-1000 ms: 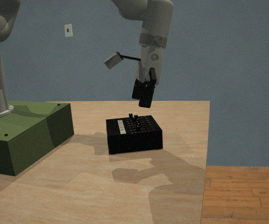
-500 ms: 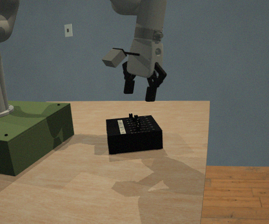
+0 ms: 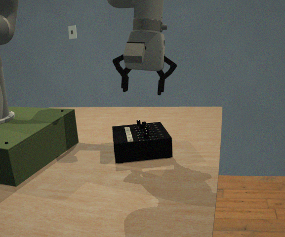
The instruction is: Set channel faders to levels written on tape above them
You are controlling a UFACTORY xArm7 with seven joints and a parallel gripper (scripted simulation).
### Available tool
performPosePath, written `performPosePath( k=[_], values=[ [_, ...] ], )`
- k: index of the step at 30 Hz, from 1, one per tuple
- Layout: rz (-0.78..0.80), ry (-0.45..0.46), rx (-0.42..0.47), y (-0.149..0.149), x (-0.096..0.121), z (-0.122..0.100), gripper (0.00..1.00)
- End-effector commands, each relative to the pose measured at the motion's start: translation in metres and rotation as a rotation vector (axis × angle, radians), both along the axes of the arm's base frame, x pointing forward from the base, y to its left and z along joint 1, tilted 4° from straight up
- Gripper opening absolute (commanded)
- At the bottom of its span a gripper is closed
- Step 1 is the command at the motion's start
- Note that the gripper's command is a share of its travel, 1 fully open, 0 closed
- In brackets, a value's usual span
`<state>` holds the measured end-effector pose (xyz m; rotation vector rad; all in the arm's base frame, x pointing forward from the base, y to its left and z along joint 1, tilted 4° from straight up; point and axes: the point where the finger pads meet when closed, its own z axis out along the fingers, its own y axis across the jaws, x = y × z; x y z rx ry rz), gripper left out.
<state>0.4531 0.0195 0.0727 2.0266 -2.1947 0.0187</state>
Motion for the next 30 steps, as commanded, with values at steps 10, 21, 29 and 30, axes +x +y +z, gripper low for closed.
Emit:
performPosePath(
  k=[10, 21, 29, 30],
  values=[
    [0.619, 0.000, 0.043, -0.001, -0.011, 0.020, 1.00],
    [1.212, 0.020, 0.056, -0.002, -0.016, 0.024, 1.00],
    [1.455, 0.014, 0.097, -0.002, -0.016, 0.024, 1.00],
    [1.455, 0.014, 0.097, -0.002, -0.016, 0.024, 1.00]
  ],
)
